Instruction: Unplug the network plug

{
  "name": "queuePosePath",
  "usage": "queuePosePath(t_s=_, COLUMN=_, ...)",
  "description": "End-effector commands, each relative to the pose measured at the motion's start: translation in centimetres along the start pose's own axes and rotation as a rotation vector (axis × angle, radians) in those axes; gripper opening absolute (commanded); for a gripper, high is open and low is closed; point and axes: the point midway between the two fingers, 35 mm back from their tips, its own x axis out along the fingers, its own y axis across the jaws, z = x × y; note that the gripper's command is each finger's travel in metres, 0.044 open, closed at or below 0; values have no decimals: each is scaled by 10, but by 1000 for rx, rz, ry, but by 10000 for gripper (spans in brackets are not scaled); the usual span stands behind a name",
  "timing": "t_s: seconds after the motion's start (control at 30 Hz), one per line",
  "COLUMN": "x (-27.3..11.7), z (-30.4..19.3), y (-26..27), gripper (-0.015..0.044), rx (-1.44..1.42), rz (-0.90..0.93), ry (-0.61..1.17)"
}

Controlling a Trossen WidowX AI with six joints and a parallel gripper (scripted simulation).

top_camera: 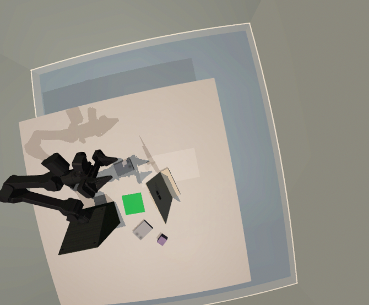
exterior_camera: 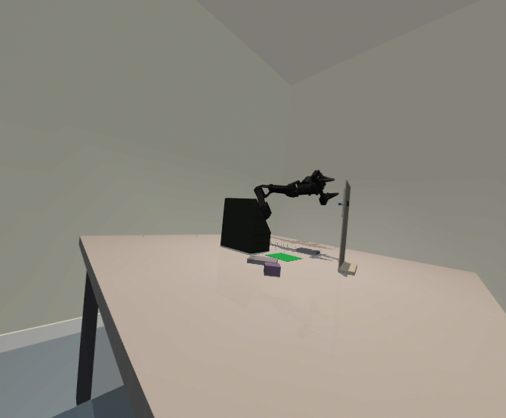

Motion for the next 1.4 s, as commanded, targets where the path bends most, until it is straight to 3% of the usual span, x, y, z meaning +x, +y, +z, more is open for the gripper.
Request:
queuePosePath(t_s=0.0, x=1, z=-1, y=0, gripper=374, rx=-3, rz=0, ry=0)
queuePosePath(t_s=0.3, x=22, z=-46, y=-15, gripper=156, rx=-142, rz=4, ry=16)
queuePosePath(t_s=0.8, x=26, z=-125, y=-44, gripper=156, rx=-386, rz=17, ry=43)
queuePosePath(t_s=1.37, x=-14, z=-193, y=-63, gripper=156, rx=-652, rz=39, ry=70)
